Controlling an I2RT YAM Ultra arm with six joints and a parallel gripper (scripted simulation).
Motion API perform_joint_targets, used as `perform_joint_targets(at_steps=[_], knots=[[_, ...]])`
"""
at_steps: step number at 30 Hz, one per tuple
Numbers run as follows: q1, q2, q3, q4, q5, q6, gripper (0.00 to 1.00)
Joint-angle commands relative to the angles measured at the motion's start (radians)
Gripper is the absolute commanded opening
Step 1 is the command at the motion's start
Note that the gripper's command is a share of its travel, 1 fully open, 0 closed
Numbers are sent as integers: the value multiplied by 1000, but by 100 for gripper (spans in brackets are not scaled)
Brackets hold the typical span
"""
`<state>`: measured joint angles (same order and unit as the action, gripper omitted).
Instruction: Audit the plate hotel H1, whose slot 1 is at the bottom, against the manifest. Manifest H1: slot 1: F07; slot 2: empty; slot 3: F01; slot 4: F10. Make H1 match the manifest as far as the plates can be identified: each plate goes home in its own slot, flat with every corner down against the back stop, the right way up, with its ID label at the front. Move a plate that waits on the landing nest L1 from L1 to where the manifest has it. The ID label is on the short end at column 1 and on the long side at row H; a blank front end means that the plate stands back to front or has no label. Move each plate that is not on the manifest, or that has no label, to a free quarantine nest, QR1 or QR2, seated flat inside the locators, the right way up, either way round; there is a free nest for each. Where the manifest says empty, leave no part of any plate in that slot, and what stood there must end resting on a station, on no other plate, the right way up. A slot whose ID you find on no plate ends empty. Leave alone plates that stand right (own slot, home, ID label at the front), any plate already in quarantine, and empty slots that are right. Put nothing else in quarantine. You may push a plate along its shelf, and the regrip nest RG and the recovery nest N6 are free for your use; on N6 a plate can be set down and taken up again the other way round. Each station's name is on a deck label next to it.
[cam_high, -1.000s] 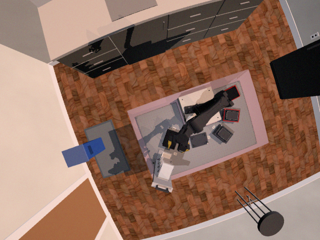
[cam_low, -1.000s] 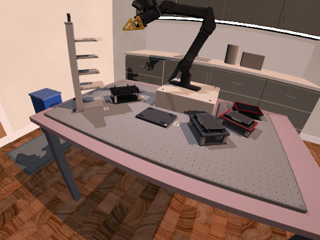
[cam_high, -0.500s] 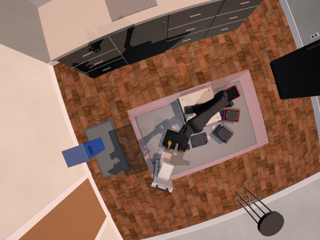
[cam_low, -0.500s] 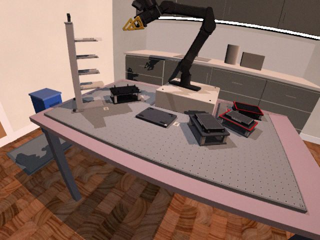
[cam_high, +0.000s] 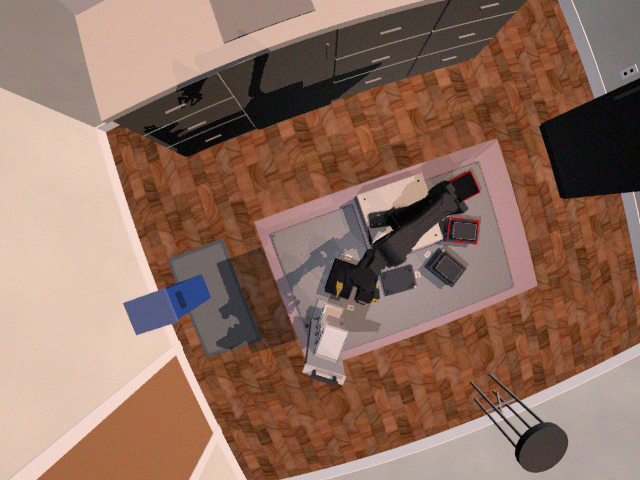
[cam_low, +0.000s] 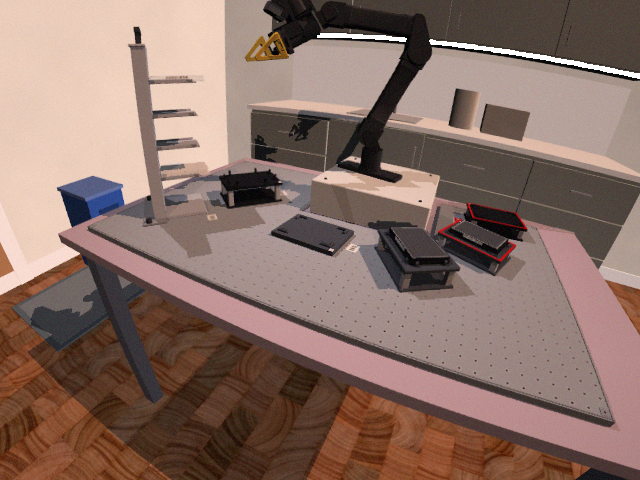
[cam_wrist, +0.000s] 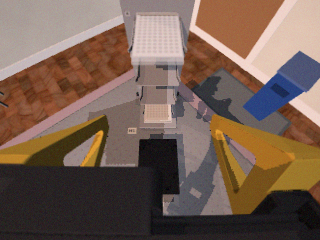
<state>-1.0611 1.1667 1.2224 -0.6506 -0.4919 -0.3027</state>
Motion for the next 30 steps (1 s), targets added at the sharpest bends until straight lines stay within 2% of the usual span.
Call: perform_joint_targets(at_steps=[1, 30], knots=[[3, 0, 3, -4, -2, 0, 100], [77, 78, -59, 157, 59, 46, 100]])
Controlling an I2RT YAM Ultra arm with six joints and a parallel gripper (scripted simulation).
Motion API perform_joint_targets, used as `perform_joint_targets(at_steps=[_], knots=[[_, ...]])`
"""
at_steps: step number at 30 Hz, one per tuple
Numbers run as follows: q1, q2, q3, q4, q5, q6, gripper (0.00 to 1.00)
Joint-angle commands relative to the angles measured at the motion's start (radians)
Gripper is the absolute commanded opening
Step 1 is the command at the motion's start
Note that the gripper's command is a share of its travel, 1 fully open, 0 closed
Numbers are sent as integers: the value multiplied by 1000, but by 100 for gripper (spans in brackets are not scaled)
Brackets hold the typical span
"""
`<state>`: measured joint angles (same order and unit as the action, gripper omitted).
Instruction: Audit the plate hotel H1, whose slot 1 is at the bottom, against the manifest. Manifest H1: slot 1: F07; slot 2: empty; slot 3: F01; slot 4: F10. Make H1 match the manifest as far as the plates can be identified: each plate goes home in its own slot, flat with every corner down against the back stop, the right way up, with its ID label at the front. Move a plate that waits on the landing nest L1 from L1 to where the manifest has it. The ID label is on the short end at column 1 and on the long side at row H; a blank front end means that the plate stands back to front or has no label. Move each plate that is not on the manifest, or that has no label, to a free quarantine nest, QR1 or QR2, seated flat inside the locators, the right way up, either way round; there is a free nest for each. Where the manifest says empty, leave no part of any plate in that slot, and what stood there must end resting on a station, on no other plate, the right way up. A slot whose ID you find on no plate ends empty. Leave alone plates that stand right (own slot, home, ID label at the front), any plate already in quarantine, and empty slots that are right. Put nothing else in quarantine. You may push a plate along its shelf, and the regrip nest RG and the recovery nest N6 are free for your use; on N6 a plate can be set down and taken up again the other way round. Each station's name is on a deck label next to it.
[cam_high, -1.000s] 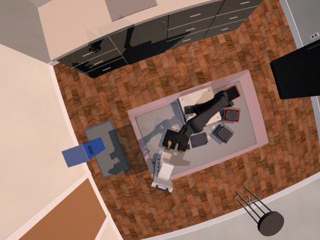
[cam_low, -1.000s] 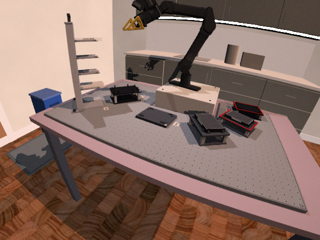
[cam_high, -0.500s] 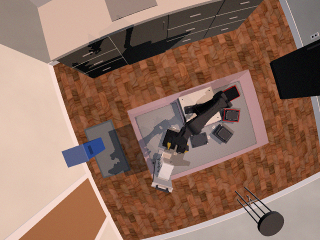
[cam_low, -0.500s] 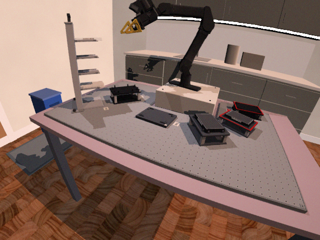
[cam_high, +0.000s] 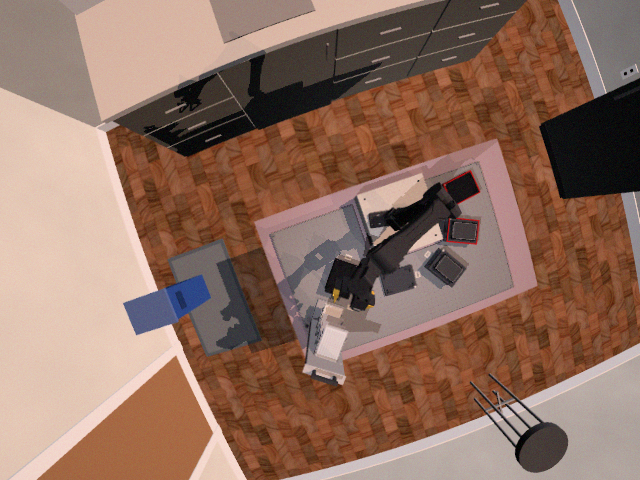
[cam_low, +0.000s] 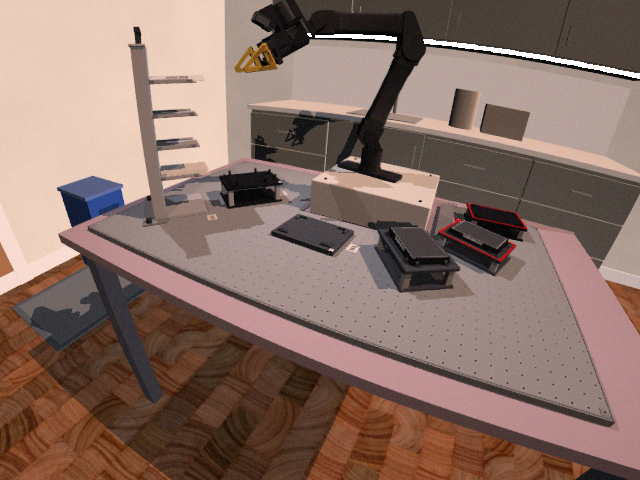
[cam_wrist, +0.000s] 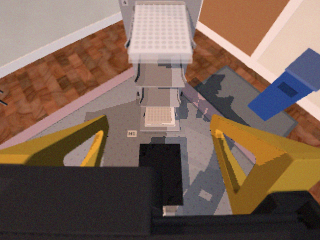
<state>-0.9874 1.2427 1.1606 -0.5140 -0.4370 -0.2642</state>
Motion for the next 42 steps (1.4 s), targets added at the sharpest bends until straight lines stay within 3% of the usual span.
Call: perform_joint_targets(at_steps=[1, 30, 42], knots=[[6, 5, 1, 27, 7, 9, 100], [69, 114, -34, 187, 59, 47, 100], [78, 134, -37, 211, 67, 52, 100]])
